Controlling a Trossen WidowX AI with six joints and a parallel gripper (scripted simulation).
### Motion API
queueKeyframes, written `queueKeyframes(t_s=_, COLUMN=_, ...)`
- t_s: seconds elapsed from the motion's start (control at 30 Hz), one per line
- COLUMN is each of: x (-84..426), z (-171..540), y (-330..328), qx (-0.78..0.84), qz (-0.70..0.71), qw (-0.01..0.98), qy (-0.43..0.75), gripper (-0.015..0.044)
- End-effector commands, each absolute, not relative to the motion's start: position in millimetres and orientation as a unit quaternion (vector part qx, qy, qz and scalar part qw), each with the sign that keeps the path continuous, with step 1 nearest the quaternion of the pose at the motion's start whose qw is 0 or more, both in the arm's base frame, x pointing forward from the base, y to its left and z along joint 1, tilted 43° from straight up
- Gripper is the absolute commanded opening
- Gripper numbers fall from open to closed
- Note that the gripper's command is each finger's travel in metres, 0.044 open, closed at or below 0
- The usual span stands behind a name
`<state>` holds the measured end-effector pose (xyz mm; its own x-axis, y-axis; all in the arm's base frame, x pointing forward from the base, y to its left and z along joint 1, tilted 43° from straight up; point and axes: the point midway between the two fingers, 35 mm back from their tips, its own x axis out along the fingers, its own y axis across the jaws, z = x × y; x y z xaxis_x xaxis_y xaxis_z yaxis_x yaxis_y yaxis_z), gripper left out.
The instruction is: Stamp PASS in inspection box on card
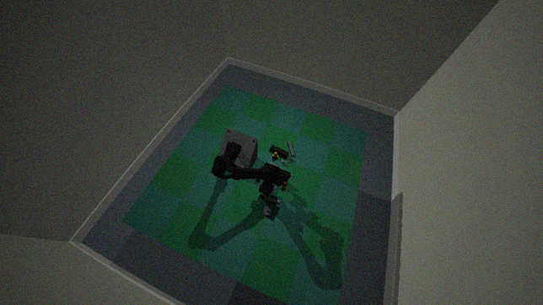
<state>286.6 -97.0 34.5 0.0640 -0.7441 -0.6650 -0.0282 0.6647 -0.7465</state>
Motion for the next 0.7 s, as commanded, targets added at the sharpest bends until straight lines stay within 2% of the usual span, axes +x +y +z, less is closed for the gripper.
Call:
queueKeyframes(t_s=0.0, x=286.5, z=33.7, y=-98.5, qx=-0.308, qz=-0.272, qw=0.661, qy=0.628, gripper=0.0000)
queueKeyframes(t_s=0.67, x=286.1, z=39.9, y=-92.6, qx=-0.308, qz=-0.272, qw=0.661, qy=0.628, gripper=0.0000)
